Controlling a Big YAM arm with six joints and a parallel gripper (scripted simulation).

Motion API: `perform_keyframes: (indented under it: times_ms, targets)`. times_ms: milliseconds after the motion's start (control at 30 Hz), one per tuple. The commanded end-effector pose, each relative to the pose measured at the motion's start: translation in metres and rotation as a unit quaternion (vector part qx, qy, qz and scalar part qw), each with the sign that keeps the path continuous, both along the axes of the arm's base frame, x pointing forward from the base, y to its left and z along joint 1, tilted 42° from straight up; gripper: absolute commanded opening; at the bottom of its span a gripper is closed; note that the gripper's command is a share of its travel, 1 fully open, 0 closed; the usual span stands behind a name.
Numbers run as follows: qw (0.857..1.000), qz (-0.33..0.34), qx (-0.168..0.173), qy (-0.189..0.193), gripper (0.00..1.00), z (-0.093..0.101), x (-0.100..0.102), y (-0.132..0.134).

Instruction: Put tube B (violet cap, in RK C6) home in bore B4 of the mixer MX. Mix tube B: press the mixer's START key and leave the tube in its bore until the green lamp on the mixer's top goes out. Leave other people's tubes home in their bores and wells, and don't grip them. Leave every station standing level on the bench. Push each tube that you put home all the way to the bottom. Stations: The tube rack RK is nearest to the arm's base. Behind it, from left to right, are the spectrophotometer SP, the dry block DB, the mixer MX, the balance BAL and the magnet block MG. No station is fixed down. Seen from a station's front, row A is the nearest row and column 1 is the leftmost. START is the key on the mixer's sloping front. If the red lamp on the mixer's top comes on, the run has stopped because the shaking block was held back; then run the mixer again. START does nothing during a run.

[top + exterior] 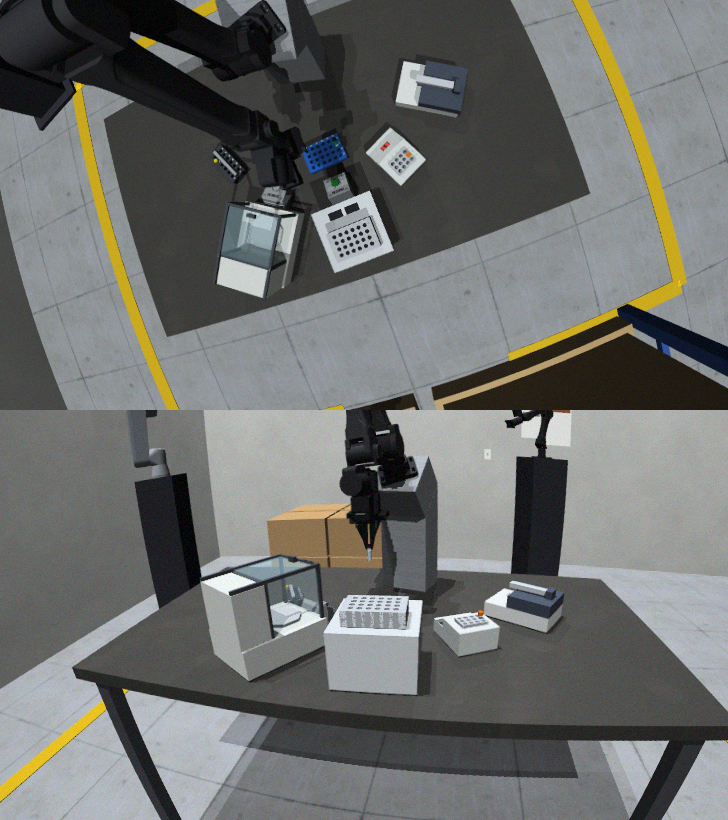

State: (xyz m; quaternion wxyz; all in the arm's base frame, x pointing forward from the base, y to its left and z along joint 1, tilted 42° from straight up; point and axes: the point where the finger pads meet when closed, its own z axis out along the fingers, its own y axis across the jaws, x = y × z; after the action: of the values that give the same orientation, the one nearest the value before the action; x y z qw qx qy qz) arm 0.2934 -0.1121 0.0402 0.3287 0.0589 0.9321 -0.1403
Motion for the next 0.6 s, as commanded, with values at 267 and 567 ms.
perform_keyframes:
  times_ms: [267,567]
  targets:
    - [1.0,0.0,0.003,-0.004,0.09,0.013,-0.01,0.008]
    - [1.0,-0.003,0.005,0.0,0.09,0.012,-0.011,0.007]
